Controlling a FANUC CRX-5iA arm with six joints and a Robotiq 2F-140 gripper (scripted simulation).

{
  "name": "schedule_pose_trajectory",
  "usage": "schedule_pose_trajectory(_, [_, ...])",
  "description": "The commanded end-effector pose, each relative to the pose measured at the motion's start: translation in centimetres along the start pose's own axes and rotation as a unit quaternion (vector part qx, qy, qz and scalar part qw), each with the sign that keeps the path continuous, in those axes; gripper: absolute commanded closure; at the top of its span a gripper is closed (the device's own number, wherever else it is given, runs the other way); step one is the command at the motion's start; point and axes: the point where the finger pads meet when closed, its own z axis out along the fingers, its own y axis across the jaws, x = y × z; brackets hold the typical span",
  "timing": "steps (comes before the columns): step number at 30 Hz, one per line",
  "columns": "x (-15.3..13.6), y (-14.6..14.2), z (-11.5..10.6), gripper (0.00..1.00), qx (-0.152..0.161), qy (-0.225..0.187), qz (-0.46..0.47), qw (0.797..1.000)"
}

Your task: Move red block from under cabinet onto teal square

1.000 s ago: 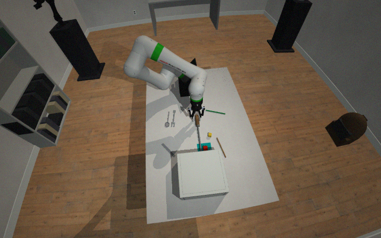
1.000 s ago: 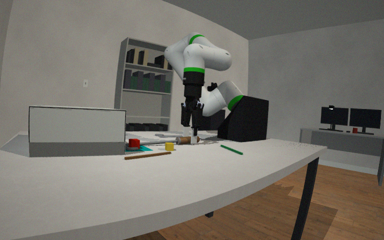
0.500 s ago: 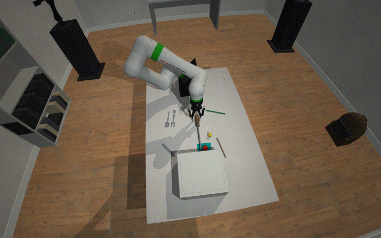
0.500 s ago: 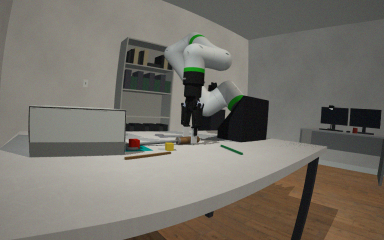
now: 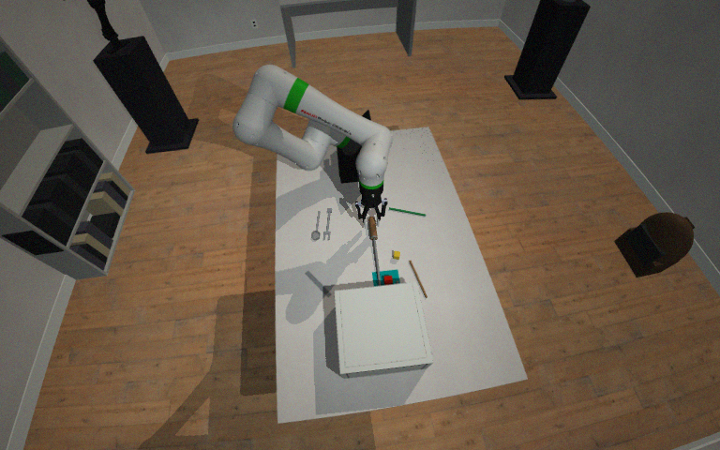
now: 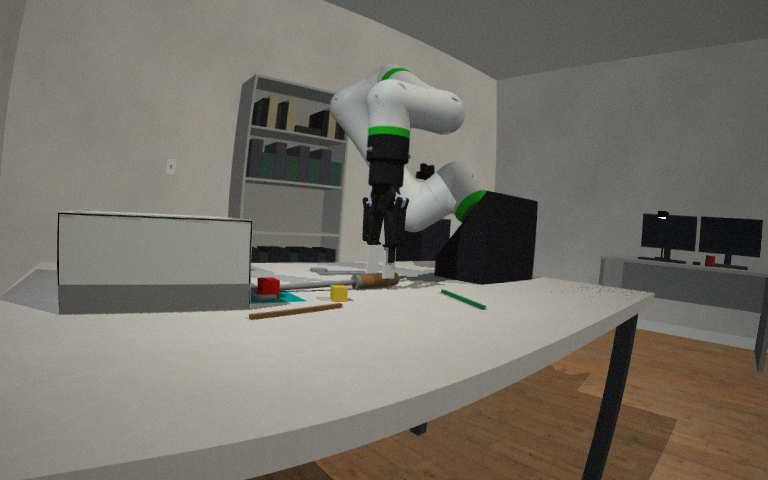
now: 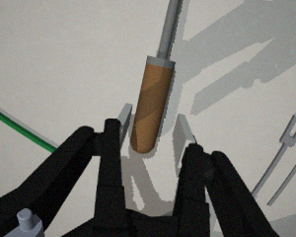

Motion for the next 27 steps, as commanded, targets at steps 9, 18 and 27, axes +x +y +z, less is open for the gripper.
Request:
schedule_pose_trajectory(9, [0.0, 0.0, -3.6, 0.66, 0.000, 0.000, 0.000, 1.000])
schedule_pose_trajectory(18, [0.0, 0.0, -8.3, 0.66, 0.000, 0.000, 0.000, 1.000])
schedule_pose_trajectory(27, [0.0, 0.0, -11.5, 0.66, 0.000, 0.000, 0.000, 1.000])
